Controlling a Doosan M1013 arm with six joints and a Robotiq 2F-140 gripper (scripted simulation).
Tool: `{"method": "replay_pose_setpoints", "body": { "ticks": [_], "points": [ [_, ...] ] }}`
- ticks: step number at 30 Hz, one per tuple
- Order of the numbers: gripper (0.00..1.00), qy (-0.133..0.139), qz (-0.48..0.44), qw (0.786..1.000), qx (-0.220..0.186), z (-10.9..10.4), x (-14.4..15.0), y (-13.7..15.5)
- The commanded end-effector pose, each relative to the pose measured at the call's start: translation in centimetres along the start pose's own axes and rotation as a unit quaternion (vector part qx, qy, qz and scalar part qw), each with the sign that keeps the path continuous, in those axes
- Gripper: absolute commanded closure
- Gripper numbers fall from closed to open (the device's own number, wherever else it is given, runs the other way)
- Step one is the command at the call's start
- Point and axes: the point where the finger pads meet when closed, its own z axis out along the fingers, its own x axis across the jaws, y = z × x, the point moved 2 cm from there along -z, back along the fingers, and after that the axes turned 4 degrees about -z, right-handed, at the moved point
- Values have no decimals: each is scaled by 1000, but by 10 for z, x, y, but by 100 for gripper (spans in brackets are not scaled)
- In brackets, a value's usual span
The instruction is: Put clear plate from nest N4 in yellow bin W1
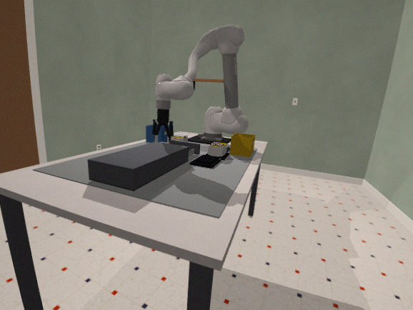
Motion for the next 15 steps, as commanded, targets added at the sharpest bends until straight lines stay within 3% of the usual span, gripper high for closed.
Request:
{"method": "replay_pose_setpoints", "body": {
  "ticks": [1, 15],
  "points": [
    [90, 0, 0, 1000, 0, 0, 0, 0],
    [90, 0, 0, 1000, 0, -2, 0, 0]
  ]
}}
